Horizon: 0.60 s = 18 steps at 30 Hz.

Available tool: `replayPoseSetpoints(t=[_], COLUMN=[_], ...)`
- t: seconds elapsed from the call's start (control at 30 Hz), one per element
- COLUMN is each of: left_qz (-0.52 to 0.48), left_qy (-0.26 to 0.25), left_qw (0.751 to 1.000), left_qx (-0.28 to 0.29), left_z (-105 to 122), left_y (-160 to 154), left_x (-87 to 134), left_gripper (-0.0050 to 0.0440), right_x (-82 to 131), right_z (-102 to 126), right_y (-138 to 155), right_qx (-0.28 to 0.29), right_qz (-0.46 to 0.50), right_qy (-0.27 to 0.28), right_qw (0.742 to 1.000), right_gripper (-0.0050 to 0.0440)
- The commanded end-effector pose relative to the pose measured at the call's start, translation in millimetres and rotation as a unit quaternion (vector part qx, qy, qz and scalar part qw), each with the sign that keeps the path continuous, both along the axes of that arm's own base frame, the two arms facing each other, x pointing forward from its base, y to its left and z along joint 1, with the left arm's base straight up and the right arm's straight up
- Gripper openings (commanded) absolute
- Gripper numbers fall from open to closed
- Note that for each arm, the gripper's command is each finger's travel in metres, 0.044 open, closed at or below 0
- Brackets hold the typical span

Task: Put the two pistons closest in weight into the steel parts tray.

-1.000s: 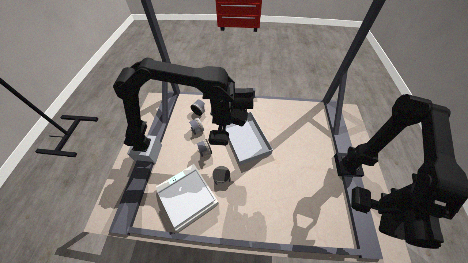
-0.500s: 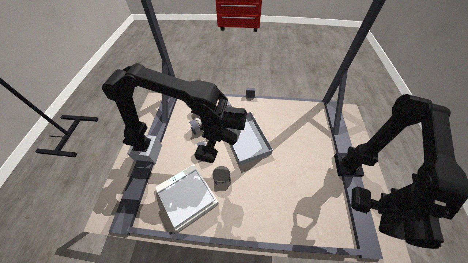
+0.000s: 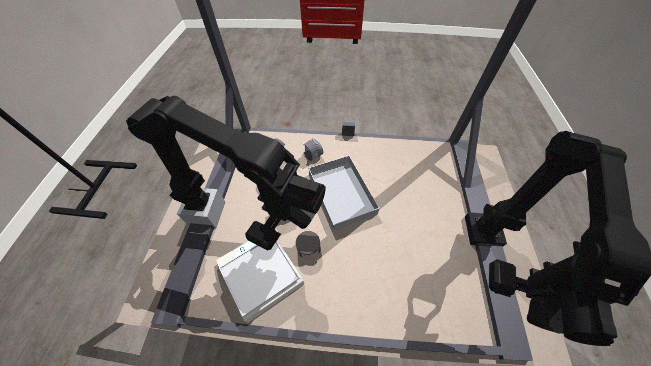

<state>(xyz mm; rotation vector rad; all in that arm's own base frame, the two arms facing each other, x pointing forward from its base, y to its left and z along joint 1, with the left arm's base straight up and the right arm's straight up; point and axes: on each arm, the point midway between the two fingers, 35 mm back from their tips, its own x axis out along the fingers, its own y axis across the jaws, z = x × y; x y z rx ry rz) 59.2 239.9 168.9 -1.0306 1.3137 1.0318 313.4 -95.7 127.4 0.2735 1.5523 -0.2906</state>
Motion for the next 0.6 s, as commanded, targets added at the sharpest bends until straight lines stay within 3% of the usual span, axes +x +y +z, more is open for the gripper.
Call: replayPoseSetpoints(t=[0.0,0.1,0.57], left_qz=[-0.001,-0.001,-0.001], left_qy=[-0.003,-0.003,-0.003], left_qw=[1.000,1.000,1.000], left_qx=[0.008,0.008,0.008], left_z=[5,5,5], left_y=[4,4,4], left_x=[1,1,1], left_gripper=[0.0400,0.0400,0.0400], right_x=[-13,-16,-67], right_z=[10,9,2], right_y=[-20,-24,-71], right_qx=[-0.004,-0.005,-0.003], right_qz=[-0.038,-0.035,-0.146], right_qy=[-0.020,-0.020,-0.018], right_qw=[0.999,0.999,0.989], right_gripper=[0.0392,0.0392,0.0392])
